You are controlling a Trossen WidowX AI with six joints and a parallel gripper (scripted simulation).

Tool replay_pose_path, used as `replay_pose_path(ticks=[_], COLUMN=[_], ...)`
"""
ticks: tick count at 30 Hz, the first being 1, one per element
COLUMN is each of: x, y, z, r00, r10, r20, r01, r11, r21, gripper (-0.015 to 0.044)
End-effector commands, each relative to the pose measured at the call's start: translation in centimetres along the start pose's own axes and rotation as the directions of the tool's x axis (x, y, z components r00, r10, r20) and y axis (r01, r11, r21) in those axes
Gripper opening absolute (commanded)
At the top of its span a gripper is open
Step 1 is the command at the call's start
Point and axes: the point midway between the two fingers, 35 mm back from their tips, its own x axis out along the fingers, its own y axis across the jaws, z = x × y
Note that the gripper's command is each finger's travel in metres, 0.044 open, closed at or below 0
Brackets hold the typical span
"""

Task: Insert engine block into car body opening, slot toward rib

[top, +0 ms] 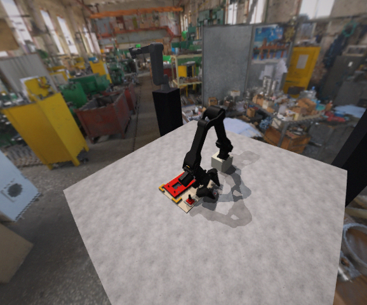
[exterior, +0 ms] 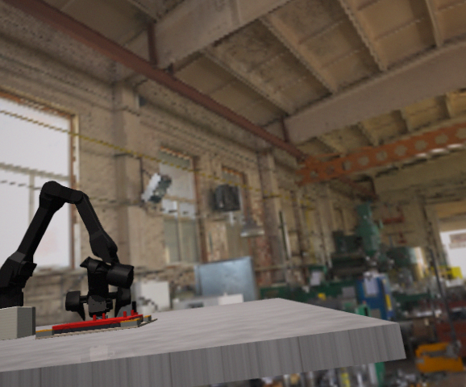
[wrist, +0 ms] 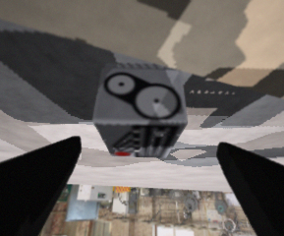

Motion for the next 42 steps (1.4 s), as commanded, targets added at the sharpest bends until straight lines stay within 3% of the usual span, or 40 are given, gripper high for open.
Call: replay_pose_path(ticks=[1,8,31,42], x=[-1.7,-4.0,-3.6,-3.3], y=[0.5,0.5,0.2,0.0], z=[0.1,0.3,0.2,-0.1], r00=[1.000,1.000,1.000,0.996], r10=[0.012,0.012,0.009,-0.031], r20=[0.012,0.014,0.008,0.088], r01=[-0.012,-0.012,-0.009,0.059], r11=[1.000,1.000,1.000,0.937], r21=[-0.013,-0.013,-0.007,-0.345], gripper=[0.0440,0.0440,0.0440,0.0440])
